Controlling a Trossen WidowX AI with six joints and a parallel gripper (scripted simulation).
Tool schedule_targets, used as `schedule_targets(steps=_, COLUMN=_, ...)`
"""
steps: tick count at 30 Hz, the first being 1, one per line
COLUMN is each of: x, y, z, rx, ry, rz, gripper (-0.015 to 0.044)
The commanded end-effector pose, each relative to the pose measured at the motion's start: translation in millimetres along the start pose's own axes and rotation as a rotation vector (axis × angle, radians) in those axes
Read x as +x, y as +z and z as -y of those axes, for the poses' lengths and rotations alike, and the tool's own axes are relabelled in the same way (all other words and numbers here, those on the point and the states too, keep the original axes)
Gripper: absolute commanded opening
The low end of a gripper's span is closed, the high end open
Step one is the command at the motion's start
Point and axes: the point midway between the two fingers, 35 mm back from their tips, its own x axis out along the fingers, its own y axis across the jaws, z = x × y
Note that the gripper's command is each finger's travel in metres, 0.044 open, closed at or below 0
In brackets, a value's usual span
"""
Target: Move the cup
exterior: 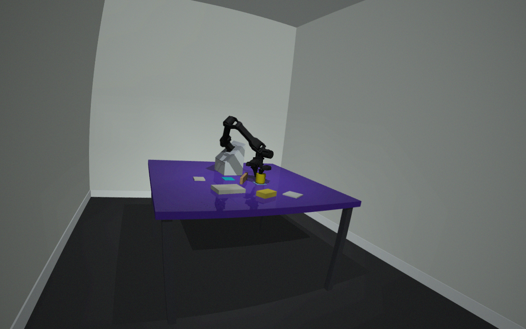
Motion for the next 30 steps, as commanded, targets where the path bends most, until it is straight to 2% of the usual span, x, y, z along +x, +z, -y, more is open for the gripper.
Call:
schedule_targets(steps=1, x=0, y=0, z=0, rx=0.001, ry=0.001, rz=0.000, gripper=0.0120)
schedule_targets(steps=16, x=0, y=0, z=0, rx=0.001, ry=0.001, rz=0.000, gripper=0.0020)
schedule_targets(steps=17, x=0, y=0, z=0, rx=0.001, ry=0.001, rz=0.000, gripper=0.0000)
schedule_targets(steps=30, x=-45, y=0, z=-2, rx=-0.002, ry=0.002, rz=-0.002, gripper=0.0000)
